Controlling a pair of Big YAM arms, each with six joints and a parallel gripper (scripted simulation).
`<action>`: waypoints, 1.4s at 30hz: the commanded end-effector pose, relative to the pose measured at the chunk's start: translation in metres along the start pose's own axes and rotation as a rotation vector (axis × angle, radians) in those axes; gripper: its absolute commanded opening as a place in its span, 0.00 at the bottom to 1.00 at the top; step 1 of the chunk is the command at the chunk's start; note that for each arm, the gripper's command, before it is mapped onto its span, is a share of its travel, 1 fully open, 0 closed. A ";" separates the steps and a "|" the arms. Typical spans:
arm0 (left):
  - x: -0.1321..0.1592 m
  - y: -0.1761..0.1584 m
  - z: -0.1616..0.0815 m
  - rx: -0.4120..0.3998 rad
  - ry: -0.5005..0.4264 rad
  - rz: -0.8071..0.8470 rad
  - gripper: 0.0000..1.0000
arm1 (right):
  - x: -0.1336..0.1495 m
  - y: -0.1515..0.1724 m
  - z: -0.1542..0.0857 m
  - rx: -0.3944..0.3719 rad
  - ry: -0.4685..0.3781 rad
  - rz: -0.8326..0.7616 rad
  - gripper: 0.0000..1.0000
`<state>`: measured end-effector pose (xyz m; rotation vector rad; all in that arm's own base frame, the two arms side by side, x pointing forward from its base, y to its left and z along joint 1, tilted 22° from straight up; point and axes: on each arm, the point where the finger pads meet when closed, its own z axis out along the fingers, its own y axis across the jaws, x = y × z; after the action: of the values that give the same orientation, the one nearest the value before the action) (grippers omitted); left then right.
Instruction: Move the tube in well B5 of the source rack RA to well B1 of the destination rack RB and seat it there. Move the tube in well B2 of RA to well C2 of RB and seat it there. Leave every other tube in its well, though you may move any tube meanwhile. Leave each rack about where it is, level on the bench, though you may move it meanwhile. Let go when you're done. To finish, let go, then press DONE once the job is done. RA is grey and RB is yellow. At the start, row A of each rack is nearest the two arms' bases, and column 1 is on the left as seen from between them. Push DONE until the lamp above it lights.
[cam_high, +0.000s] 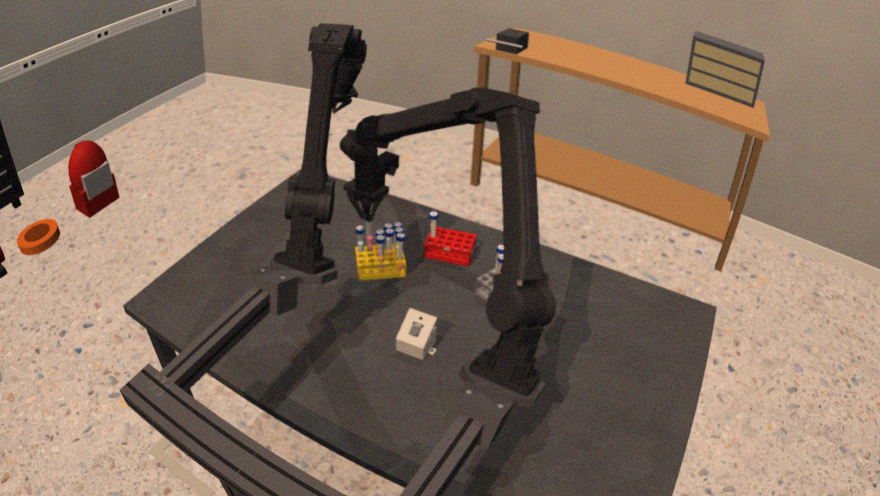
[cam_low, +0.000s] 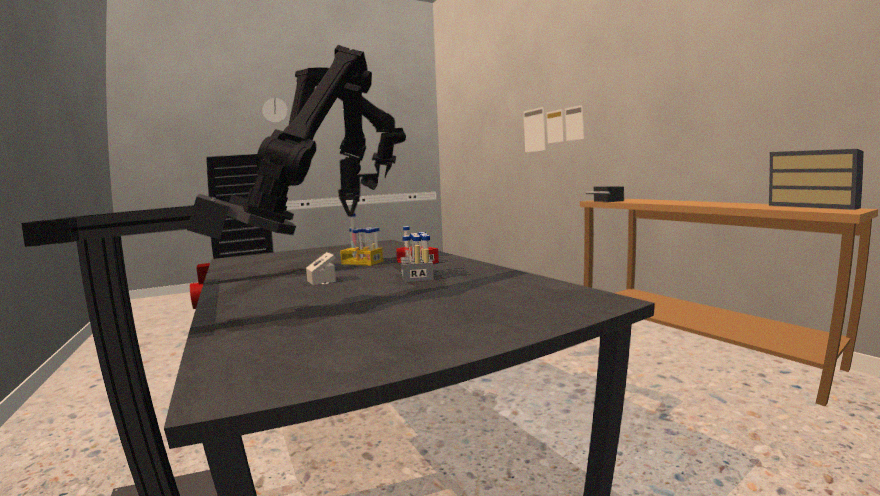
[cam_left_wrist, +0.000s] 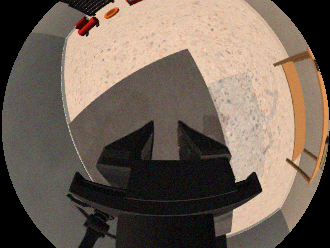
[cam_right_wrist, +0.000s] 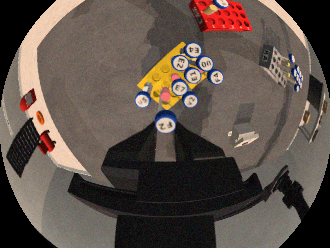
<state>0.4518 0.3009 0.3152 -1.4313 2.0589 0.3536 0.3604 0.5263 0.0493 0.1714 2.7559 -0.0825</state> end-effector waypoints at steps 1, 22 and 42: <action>-0.015 -0.005 -0.013 0.021 -0.031 -0.013 0.30 | -0.009 0.022 -0.032 -0.049 -0.021 0.013 0.00; -0.015 -0.005 -0.013 0.021 -0.031 -0.013 0.30 | 0.002 0.008 -0.043 -0.044 -0.018 0.009 0.00; -0.015 -0.005 -0.013 0.021 -0.031 -0.013 0.30 | 0.023 -0.017 -0.035 -0.042 -0.017 0.011 0.00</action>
<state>0.4518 0.3009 0.3152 -1.4313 2.0589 0.3536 0.3325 0.5077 0.0585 0.1703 2.7564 -0.0834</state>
